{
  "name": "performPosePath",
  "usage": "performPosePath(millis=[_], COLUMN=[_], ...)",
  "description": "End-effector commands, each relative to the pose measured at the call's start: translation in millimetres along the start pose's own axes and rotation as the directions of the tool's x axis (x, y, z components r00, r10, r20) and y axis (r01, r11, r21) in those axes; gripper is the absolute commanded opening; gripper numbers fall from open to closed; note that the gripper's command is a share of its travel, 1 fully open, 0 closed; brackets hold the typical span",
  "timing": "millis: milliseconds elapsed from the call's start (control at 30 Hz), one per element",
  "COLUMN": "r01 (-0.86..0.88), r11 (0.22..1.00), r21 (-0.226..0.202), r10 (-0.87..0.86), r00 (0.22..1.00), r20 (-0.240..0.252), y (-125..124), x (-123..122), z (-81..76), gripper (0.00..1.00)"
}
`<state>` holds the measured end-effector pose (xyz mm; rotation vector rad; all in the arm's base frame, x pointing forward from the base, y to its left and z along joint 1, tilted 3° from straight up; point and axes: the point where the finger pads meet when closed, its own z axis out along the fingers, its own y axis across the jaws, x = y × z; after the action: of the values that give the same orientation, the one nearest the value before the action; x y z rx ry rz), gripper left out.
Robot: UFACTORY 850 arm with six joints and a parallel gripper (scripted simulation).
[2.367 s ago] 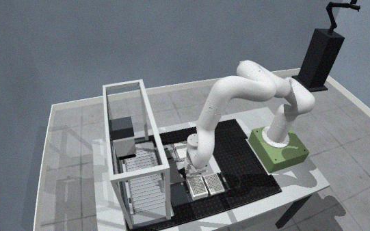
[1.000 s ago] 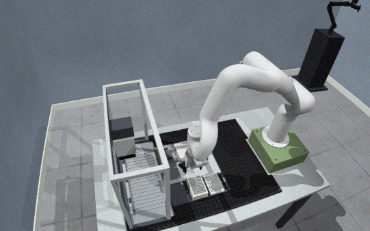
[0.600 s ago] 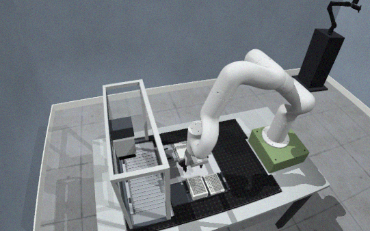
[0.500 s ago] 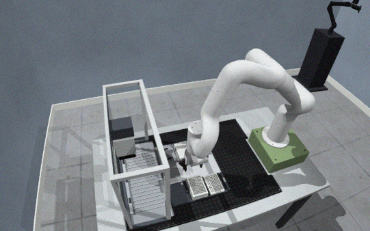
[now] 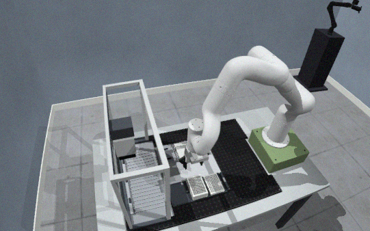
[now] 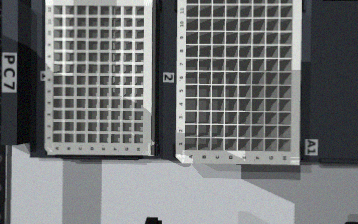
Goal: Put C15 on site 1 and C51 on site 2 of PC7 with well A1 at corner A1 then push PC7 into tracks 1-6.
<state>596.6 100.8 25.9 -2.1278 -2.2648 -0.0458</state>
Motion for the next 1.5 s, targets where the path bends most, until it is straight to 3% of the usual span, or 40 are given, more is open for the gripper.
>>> performPosePath(millis=[0, 400, 1467], r01=[0.0, 0.0, 0.0], r11=[1.0, 1.0, 1.0], r21=[-0.002, -0.002, -0.002], r10=[0.0, 0.0, 0.0], r00=[1.0, 1.0, 1.0], r20=[0.0, 0.0, -0.001], y=[1, 1, 1], x=[0, 0, 140], z=[-7.6, -10.8, -10.9], gripper=[1.0, 1.0, 1.0])
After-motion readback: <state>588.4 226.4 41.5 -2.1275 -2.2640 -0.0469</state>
